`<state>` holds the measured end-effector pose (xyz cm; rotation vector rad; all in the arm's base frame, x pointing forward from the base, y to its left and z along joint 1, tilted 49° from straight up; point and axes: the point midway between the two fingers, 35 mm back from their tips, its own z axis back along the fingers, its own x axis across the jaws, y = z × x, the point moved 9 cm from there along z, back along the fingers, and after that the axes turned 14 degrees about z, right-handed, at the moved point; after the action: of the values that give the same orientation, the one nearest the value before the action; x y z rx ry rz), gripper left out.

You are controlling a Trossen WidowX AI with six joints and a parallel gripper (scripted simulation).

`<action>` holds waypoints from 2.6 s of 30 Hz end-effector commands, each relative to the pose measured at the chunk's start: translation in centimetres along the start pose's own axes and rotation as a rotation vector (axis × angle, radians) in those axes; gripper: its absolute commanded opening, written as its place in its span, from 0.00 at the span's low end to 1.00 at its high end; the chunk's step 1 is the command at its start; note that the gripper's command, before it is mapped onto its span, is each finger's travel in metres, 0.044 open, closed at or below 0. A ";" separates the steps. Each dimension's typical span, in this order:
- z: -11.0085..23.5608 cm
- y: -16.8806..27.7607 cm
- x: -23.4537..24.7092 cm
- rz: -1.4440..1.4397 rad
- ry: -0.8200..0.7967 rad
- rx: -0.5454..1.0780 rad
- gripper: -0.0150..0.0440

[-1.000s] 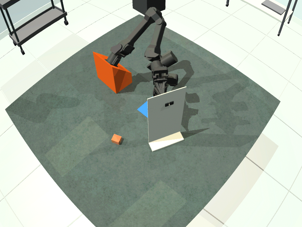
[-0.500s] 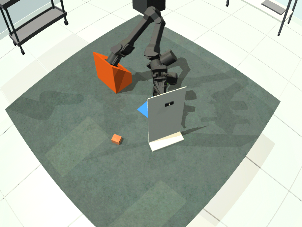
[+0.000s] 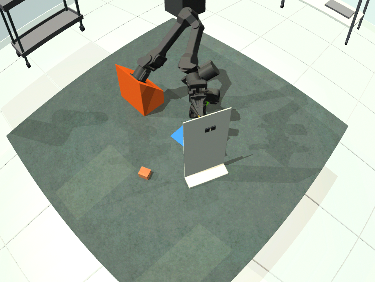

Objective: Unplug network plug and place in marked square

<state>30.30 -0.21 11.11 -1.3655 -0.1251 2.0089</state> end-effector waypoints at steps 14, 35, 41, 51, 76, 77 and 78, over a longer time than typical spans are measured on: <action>0.8 0.2 0.0 -0.004 0.001 0.004 0.25; 1.8 0.3 0.1 -0.003 0.000 0.004 0.25; 2.1 0.3 0.1 -0.003 0.000 0.004 0.25; 2.5 0.4 0.1 -0.003 0.000 0.005 0.25; 4.6 2.9 -5.5 0.000 0.001 0.006 0.25; 4.6 2.9 -5.4 0.001 -0.001 0.003 0.25; 4.5 2.9 -5.3 0.006 -0.009 -0.004 0.25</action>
<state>26.21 -4.19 16.01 -1.3651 -0.1220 2.0028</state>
